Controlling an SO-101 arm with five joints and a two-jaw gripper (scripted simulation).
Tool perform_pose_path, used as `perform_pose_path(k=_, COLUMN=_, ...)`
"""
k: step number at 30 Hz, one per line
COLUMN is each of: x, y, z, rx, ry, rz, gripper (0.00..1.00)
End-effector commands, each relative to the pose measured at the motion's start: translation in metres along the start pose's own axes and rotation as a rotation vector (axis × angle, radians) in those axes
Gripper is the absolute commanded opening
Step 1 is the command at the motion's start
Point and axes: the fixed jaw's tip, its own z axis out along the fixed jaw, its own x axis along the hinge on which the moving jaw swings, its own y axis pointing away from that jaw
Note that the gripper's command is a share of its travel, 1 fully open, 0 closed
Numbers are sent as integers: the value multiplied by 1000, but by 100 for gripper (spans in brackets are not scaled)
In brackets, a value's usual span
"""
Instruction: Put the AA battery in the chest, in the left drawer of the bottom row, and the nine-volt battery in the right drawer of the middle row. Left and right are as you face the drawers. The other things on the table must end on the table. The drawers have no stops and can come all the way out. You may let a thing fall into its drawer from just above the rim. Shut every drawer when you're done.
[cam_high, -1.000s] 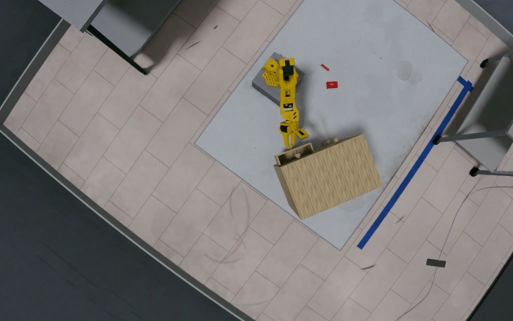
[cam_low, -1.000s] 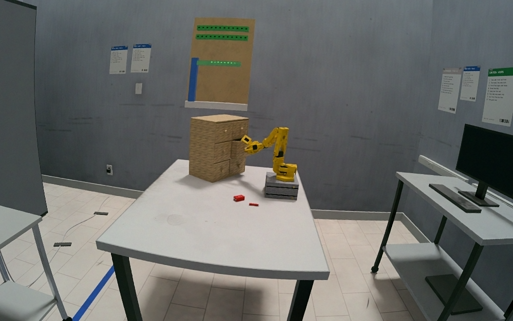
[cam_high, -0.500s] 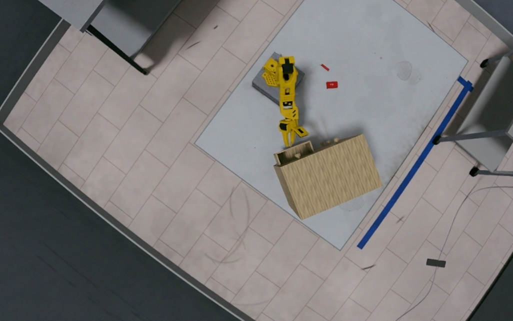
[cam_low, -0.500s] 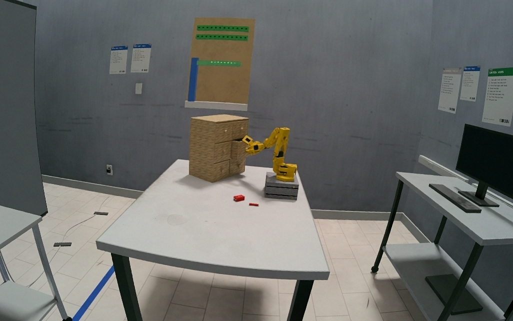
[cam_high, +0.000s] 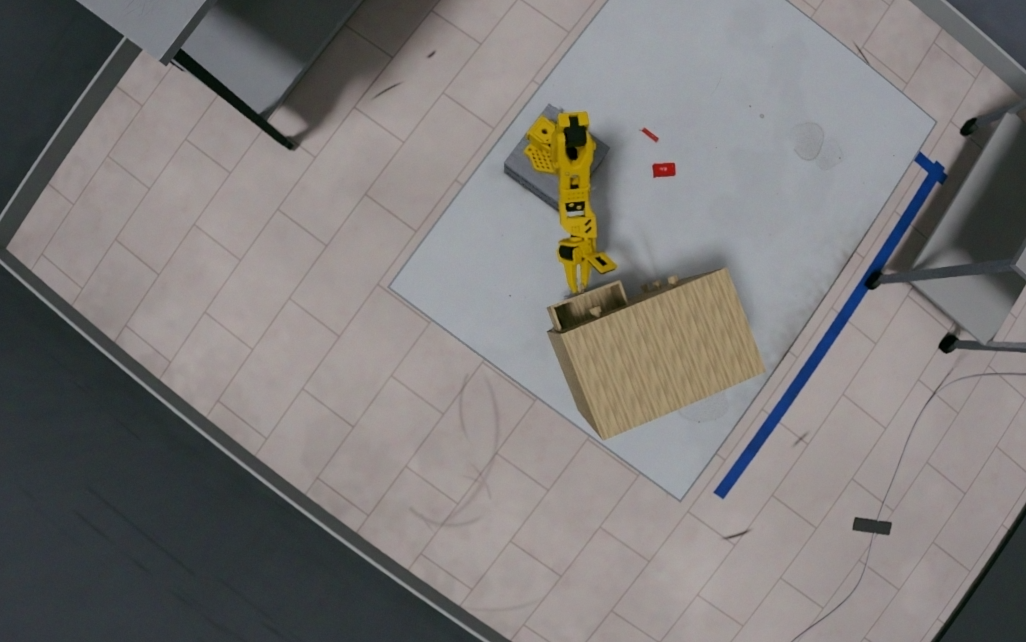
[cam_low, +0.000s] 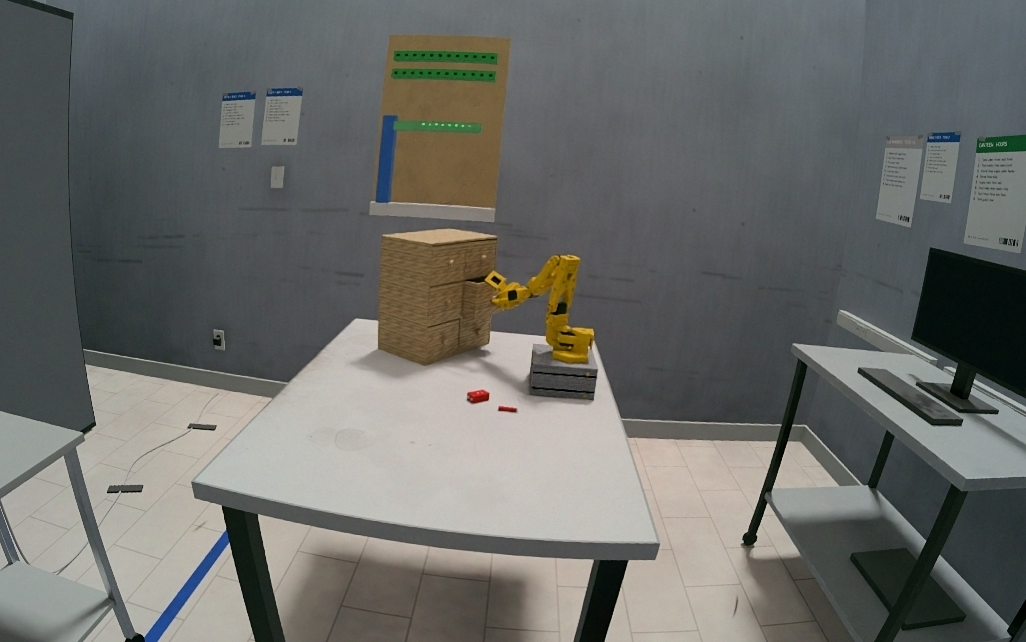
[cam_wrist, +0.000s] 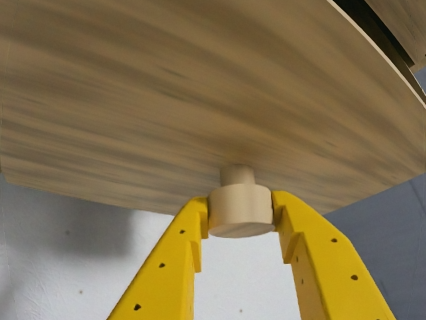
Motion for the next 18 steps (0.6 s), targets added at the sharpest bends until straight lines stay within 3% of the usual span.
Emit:
perform_pose_path(k=1, x=1, y=0, z=-3, rx=3, ry=-2, rz=-9, gripper=0)
perform_pose_path(k=18, x=4, y=0, z=-10, rx=10, ry=3, rz=-6, gripper=0)
